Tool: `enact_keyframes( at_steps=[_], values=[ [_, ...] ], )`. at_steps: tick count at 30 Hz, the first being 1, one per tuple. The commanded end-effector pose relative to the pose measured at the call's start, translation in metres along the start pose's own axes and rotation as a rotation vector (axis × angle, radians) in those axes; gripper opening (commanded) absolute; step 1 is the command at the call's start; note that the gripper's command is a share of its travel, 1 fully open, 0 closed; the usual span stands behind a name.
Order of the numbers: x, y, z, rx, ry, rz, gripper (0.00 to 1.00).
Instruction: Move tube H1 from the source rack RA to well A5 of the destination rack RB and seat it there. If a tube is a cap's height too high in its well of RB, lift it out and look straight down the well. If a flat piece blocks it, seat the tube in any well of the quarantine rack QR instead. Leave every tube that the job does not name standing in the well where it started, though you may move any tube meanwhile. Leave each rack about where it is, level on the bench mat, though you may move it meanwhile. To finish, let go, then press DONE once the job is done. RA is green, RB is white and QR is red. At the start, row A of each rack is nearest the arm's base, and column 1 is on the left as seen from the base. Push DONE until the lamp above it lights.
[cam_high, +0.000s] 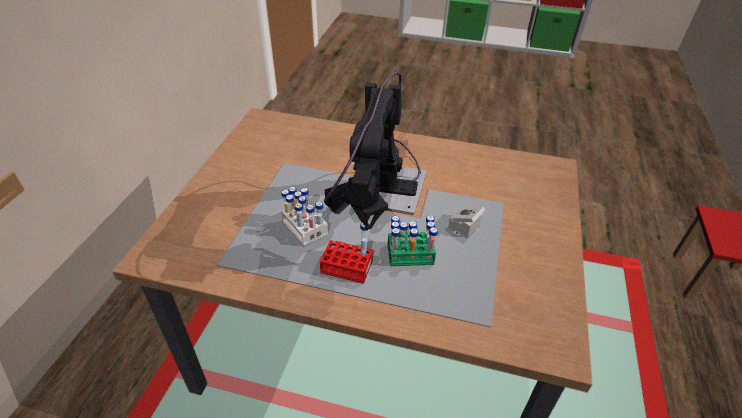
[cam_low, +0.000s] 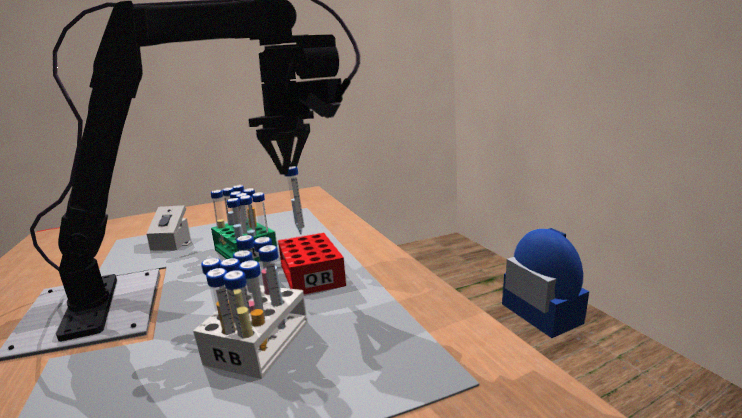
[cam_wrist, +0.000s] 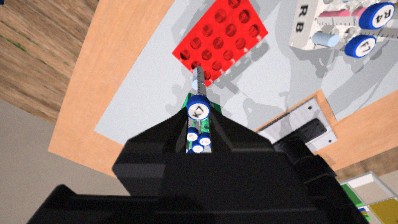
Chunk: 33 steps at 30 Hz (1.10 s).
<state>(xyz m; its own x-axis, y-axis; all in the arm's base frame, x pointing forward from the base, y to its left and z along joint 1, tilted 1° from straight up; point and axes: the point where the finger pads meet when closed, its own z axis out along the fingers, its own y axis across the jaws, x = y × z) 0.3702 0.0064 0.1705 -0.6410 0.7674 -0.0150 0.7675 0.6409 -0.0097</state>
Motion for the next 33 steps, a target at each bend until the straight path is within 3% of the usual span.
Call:
enact_keyframes(
  at_steps=[1, 9, 14, 15, 19, 28, 33],
  values=[
    [0.003, -0.004, -0.009, -0.009, -0.014, 0.001, 0.00],
    [0.006, -0.002, 0.006, 0.026, 0.014, -0.005, 0.00],
    [0.001, 0.006, 0.001, -0.005, -0.011, -0.005, 0.00],
    [0.000, 0.007, -0.009, -0.030, -0.029, -0.005, 0.00],
    [-0.002, 0.011, 0.001, -0.016, -0.019, -0.004, 0.00],
    [-0.004, 0.014, 0.004, -0.016, -0.019, -0.004, 0.00],
    [-0.003, 0.014, -0.005, -0.038, -0.036, -0.006, 0.00]
  ],
)
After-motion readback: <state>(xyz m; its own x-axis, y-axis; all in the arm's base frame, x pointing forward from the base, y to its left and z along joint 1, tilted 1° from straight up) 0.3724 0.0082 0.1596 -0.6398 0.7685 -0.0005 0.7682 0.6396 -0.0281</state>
